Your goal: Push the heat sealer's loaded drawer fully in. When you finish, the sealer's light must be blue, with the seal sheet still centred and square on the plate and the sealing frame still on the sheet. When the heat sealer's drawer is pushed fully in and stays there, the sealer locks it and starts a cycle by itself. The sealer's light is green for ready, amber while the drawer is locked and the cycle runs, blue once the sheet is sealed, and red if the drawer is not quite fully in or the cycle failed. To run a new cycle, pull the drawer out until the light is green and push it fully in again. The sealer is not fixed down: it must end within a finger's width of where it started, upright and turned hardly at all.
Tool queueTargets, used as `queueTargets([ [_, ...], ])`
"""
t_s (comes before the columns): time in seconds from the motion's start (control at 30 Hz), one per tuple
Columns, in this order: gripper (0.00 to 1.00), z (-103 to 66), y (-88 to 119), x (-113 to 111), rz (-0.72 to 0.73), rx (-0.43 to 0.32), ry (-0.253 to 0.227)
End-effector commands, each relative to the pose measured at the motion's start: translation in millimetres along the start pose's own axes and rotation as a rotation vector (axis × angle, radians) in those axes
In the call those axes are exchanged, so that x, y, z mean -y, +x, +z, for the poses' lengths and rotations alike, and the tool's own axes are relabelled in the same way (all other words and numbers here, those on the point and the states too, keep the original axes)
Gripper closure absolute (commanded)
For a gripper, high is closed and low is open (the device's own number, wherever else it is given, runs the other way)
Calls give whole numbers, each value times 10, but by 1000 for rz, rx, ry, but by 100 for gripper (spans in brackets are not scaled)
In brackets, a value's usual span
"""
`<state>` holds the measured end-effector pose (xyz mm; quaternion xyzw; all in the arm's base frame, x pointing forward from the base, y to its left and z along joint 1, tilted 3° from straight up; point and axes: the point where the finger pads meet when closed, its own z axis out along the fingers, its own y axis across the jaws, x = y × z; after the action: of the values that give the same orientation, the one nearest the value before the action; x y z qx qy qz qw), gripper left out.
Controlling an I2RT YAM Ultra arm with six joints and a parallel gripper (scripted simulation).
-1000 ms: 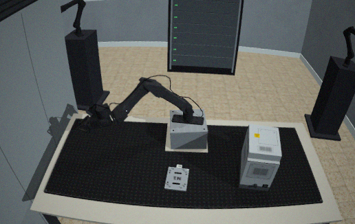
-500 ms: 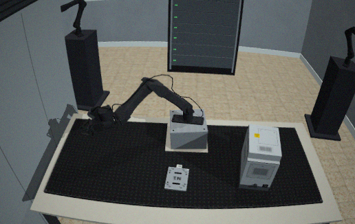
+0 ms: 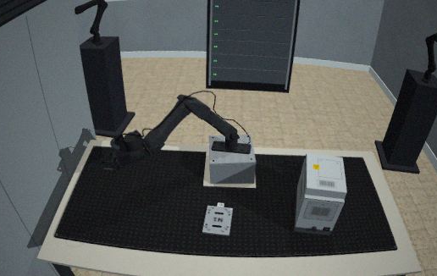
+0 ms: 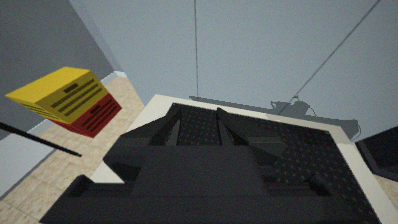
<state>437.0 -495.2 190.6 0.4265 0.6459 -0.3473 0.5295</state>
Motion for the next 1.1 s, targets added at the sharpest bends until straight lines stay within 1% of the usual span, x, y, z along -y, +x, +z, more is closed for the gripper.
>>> queueTargets([
  [0.0, 55, -123, -403, -81, 32, 59, 4],
  [0.03, 55, -123, -403, -81, 32, 59, 4],
  [0.07, 55, -101, -412, -23, 8, 50, -23],
  [0.13, 55, -140, -208, -74, -33, -6, -79],
  [0.17, 55, -159, -224, -110, -34, -4, -84],
  [0.2, 55, -211, -412, -259, -22, 32, -102],
  [0.23, 55, -241, -411, -322, -22, 32, -106],
  [0.27, 55, -261, -413, -357, -22, 32, -106],
  [0.3, 55, -278, -416, -366, -15, 33, -92],
  [0.33, 55, -297, -418, -396, -10, 32, -89],
  [0.5, 55, -394, -426, -570, -5, 31, -90],
  [0.6, 55, -397, -425, -574, -5, 31, -90],
  [0.63, 55, -347, -436, -454, -4, 32, -70],
  [0.8, 55, -347, -436, -454, -5, 32, -70],
  [0.93, 55, -397, -425, -582, -9, 31, -95],
  [1.07, 55, -380, -429, -544, -8, 32, -90],
])
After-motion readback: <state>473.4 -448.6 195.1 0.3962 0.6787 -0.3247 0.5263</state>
